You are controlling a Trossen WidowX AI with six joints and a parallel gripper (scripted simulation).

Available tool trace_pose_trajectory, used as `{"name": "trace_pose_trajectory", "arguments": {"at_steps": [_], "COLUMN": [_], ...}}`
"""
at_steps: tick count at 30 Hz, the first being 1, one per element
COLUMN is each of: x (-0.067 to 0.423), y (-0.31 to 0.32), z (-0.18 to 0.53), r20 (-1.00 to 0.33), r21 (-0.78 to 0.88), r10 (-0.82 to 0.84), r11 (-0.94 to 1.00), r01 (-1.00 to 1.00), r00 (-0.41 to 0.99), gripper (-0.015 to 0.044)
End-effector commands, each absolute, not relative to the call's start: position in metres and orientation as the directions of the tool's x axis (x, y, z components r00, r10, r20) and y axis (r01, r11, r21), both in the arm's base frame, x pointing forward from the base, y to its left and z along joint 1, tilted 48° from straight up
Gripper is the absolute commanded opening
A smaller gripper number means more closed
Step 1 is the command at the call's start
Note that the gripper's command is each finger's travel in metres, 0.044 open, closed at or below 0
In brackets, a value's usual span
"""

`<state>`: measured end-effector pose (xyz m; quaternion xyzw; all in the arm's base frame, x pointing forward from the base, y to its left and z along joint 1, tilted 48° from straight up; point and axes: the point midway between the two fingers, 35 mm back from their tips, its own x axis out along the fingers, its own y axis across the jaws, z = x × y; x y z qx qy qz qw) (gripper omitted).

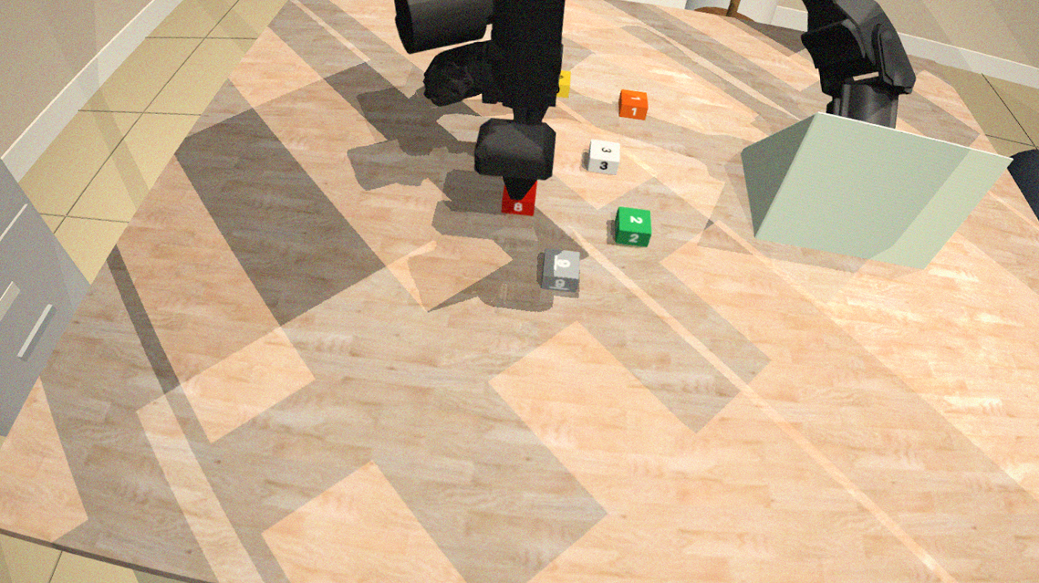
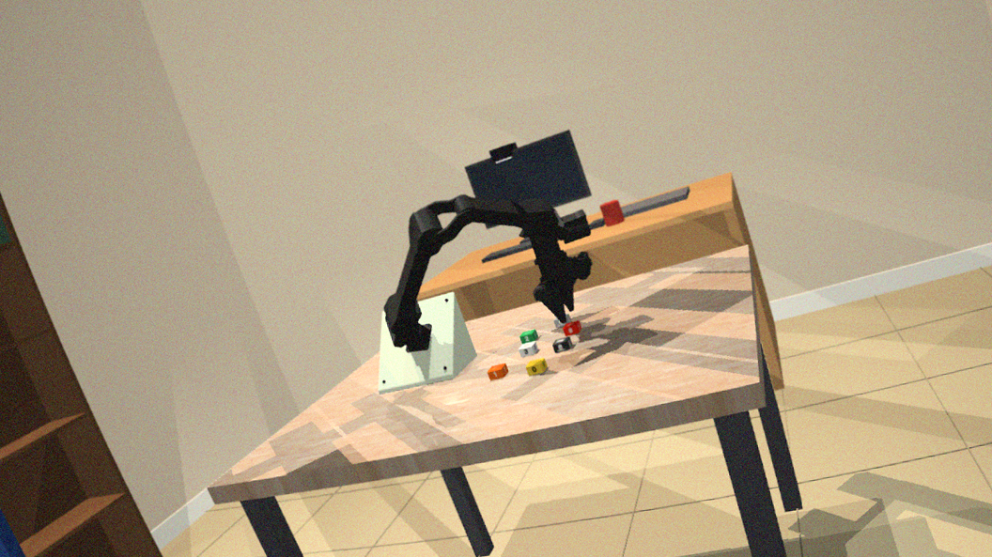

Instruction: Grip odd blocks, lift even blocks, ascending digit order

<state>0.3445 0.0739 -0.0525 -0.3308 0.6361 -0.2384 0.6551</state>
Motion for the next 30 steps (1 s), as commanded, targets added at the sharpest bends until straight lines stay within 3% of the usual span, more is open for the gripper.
{"name": "trace_pose_trajectory", "arguments": {"at_steps": [1, 26, 30], "x": [0.346, 0.350, 0.350], "y": [0.078, 0.051, 0.051], "z": [-0.051, -0.075, -0.075], "r20": [-0.676, -0.675, -0.675], "r21": [-0.736, -0.737, -0.737], "r10": [-0.730, -0.731, -0.731], "r11": [0.667, 0.666, 0.666], "r01": [-0.114, -0.114, -0.114], "r00": [0.101, 0.101, 0.101], "gripper": [0.0400, 0.0400, 0.0295]}}
